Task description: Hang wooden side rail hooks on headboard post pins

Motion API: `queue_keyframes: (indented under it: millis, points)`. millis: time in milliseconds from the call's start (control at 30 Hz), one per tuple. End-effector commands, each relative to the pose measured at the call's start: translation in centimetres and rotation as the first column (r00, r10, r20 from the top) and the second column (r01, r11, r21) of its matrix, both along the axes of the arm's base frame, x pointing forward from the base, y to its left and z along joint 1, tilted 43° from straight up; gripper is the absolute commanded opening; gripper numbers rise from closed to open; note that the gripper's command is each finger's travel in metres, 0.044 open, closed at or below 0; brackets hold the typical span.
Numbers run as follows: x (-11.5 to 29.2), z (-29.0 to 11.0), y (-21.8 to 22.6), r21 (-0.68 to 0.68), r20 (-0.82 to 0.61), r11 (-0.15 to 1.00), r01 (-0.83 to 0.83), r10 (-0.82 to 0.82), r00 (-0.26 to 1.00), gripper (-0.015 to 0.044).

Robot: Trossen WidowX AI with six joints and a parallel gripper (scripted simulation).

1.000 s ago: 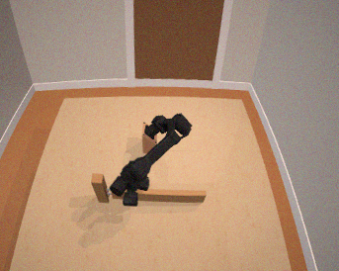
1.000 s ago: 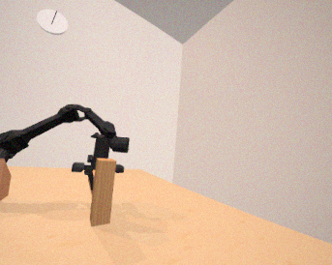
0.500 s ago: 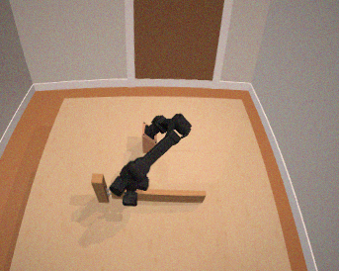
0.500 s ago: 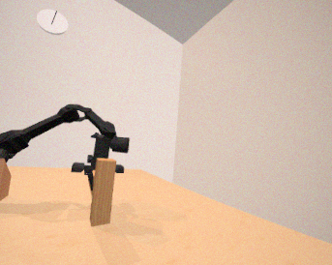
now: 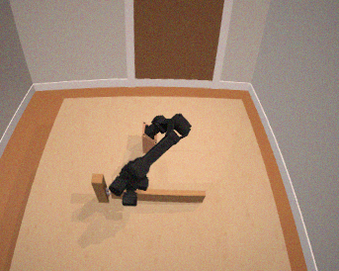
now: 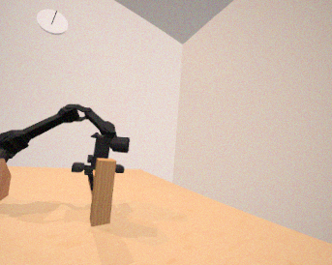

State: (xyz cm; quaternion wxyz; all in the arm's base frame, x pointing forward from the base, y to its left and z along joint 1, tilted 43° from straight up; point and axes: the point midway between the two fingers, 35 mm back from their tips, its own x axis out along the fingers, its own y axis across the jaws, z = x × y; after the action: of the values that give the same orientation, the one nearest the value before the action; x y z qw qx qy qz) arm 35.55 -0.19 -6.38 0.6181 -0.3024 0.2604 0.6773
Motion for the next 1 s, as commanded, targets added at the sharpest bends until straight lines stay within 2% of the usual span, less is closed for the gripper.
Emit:
queue_keyframes:
  millis: [0,967]
  points:
    - [0.03,-0.01,-0.56,-0.004,0.004,1.000,0.009,-0.009,1.000,0.0000]
    - [0.08,-0.23,-0.77,-0.004,0.004,1.000,0.009,-0.009,1.000,0.0000]
